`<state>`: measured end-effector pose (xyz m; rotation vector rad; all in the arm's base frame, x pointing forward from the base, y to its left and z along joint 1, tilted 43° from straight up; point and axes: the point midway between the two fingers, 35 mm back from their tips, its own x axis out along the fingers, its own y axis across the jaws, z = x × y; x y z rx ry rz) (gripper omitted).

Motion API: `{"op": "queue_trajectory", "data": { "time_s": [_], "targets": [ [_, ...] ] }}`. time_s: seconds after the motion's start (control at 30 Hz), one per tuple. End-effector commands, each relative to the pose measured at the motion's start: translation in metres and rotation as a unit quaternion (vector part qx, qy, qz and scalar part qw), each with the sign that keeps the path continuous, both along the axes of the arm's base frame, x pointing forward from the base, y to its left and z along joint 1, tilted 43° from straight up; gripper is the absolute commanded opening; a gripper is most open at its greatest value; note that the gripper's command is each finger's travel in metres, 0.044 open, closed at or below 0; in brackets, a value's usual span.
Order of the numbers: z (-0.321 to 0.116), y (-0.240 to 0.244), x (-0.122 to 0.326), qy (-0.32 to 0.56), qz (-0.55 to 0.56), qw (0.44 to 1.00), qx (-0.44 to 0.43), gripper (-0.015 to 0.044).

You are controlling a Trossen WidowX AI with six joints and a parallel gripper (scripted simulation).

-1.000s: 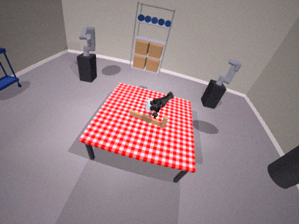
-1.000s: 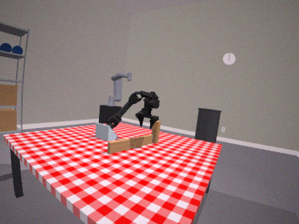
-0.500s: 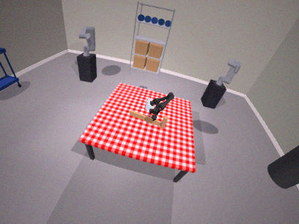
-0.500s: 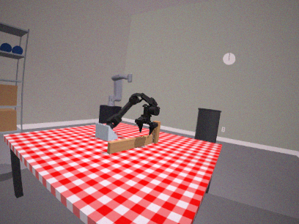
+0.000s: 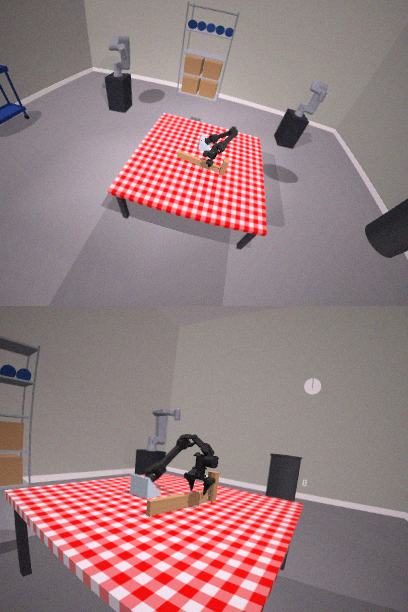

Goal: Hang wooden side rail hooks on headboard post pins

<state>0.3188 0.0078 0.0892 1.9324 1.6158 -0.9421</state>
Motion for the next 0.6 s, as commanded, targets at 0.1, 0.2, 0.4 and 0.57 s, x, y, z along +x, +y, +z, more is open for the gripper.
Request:
{"op": "queue_trajectory", "data": {
  "time_s": [0.1, 0.2, 0.4, 0.57],
  "targets": [
    [-0.009, 0.008, 0.001, 0.002, -0.002, 1.0, 0.002, 0.044],
    [-0.012, 0.011, 0.001, 0.001, -0.002, 1.0, 0.002, 0.044],
    [-0.019, 0.018, 0.002, 0.001, -0.002, 1.0, 0.003, 0.044],
    [-0.025, 0.023, 0.002, 0.001, -0.002, 1.0, 0.003, 0.044]
  ]
}}
